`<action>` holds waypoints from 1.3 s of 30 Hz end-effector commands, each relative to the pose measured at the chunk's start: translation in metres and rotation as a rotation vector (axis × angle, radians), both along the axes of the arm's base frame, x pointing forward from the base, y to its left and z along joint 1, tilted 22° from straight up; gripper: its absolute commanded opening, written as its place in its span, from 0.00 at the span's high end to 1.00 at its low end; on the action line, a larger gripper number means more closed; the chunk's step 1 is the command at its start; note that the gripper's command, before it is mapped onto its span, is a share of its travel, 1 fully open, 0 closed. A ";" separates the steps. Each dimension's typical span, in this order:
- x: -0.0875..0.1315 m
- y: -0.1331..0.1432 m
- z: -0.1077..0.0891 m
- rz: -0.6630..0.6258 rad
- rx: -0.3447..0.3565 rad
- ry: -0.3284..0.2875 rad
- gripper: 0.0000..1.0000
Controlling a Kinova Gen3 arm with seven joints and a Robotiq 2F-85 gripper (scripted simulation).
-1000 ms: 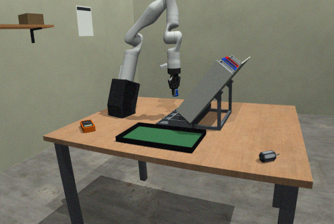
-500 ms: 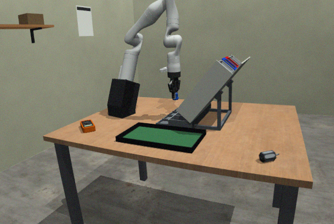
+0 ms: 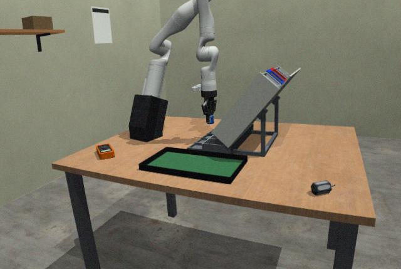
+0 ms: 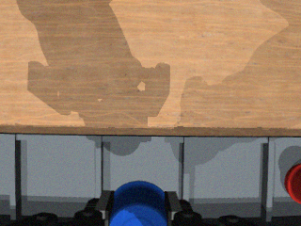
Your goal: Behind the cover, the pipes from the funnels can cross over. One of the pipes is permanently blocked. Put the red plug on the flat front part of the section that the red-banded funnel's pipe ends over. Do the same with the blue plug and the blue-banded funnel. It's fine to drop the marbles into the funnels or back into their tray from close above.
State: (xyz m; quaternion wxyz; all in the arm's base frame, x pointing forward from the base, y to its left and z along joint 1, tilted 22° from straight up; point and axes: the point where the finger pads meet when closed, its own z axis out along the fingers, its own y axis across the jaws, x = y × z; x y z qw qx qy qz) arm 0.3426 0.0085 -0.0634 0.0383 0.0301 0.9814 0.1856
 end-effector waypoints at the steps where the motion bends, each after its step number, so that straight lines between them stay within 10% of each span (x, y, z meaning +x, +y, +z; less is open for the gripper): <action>1: 0.003 0.003 -0.008 0.001 -0.004 -0.012 1.00; 39: 0.008 0.021 -0.054 0.004 -0.005 -0.014 1.00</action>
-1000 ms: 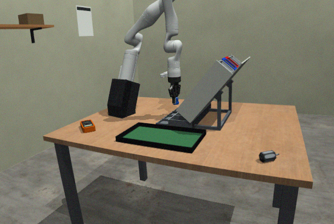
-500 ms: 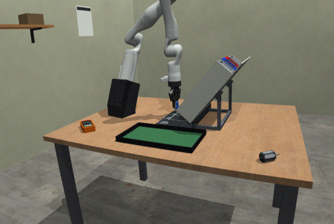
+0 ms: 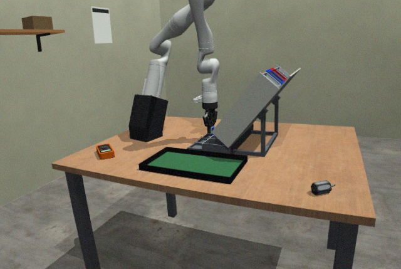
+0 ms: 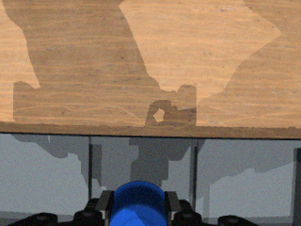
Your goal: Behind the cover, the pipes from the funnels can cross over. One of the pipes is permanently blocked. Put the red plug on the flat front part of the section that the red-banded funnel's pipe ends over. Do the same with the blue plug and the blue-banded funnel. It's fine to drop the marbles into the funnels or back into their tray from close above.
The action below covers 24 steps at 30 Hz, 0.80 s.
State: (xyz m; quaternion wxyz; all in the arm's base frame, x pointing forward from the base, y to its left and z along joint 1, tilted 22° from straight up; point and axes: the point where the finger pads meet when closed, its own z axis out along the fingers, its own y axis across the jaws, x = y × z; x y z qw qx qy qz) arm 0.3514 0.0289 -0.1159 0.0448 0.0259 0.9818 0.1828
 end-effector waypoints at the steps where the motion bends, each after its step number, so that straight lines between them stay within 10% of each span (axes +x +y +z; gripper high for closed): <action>1: -0.001 0.000 -0.001 -0.001 0.001 0.000 1.00; 24: 0.001 0.007 -0.019 -0.006 0.003 0.001 1.00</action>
